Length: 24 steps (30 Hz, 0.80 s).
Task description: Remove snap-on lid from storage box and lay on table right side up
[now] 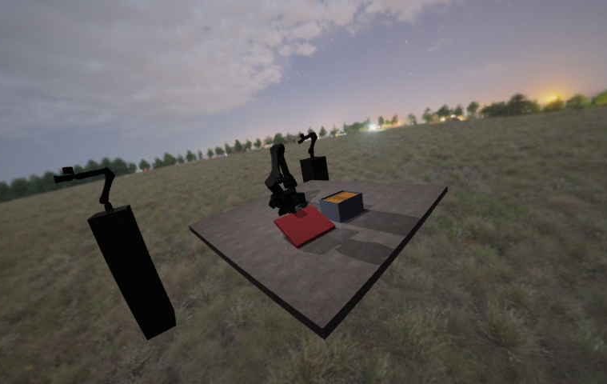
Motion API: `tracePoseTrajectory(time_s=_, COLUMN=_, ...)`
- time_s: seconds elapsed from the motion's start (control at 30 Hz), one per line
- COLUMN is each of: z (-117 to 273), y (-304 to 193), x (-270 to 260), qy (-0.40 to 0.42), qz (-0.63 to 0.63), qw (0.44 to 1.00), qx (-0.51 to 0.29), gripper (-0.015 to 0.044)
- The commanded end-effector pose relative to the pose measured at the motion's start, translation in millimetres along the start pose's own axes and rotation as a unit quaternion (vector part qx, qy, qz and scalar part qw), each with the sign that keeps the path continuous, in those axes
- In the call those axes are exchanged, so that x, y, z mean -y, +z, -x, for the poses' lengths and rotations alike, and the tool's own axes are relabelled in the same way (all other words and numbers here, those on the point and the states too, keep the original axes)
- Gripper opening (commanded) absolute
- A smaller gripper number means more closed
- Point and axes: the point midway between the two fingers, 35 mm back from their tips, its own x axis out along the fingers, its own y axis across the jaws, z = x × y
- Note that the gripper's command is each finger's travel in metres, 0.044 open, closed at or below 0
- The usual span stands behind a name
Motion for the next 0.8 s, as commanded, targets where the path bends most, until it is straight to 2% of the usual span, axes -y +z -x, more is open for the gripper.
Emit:
tracePoseTrajectory(time_s=0.0, z=-4.3, y=-1.3, x=7.6, qy=-0.006, qz=-0.002, qw=1.0, qx=-0.002, gripper=0.0)
tracePoseTrajectory(time_s=0.63, z=-13.9, y=-1.5, x=19.5, qy=-0.006, qz=-0.002, qw=1.0, qx=-0.002, gripper=0.0)
tracePoseTrajectory(time_s=0.77, z=-10.4, y=-0.4, x=13.2, qy=-0.006, qz=-0.002, qw=1.0, qx=-0.002, gripper=0.0105)
